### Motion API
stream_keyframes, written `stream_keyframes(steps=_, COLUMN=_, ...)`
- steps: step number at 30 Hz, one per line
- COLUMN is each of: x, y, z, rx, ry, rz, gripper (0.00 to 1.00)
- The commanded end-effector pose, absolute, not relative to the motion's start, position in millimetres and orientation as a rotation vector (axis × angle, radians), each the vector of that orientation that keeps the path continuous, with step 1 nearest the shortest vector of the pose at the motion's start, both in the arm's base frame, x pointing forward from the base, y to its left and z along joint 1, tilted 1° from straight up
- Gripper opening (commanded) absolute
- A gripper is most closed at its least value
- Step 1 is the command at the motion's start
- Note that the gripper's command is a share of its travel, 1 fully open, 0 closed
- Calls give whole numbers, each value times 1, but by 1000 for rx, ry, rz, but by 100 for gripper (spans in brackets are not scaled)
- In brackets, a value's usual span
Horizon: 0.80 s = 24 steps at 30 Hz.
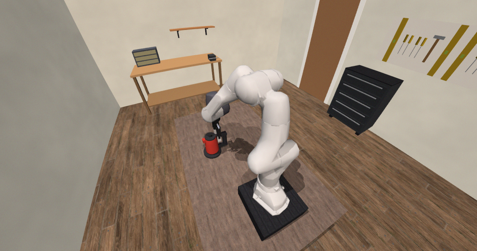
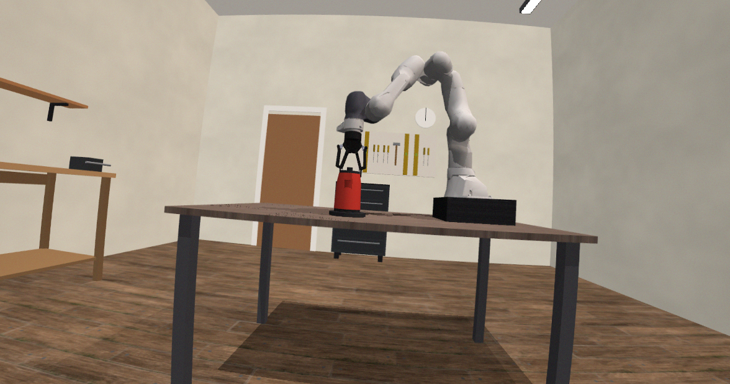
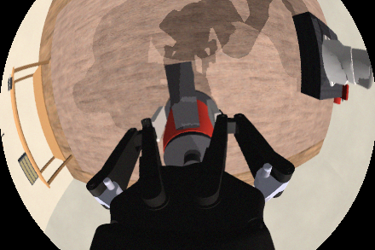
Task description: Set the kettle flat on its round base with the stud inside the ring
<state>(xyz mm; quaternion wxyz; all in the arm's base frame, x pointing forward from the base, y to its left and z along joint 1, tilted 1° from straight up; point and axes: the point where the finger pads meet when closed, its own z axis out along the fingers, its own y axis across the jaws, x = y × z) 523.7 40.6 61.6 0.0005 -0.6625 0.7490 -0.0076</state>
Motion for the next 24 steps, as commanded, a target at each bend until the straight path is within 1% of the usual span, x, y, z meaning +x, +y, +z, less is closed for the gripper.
stream_keyframes(steps=1, x=525, y=41, z=61, rx=-2073, ry=2356, rz=-29, gripper=47)
stream_keyframes(steps=13, x=525, y=41, z=67, rx=-2073, ry=2356, rz=-29, gripper=47)
stream_keyframes(steps=22, x=524, y=41, z=118, rx=-2073, ry=2356, rz=-29, gripper=47)
stream_keyframes(steps=24, x=524, y=41, z=118, rx=-2073, ry=2356, rz=-29, gripper=47)
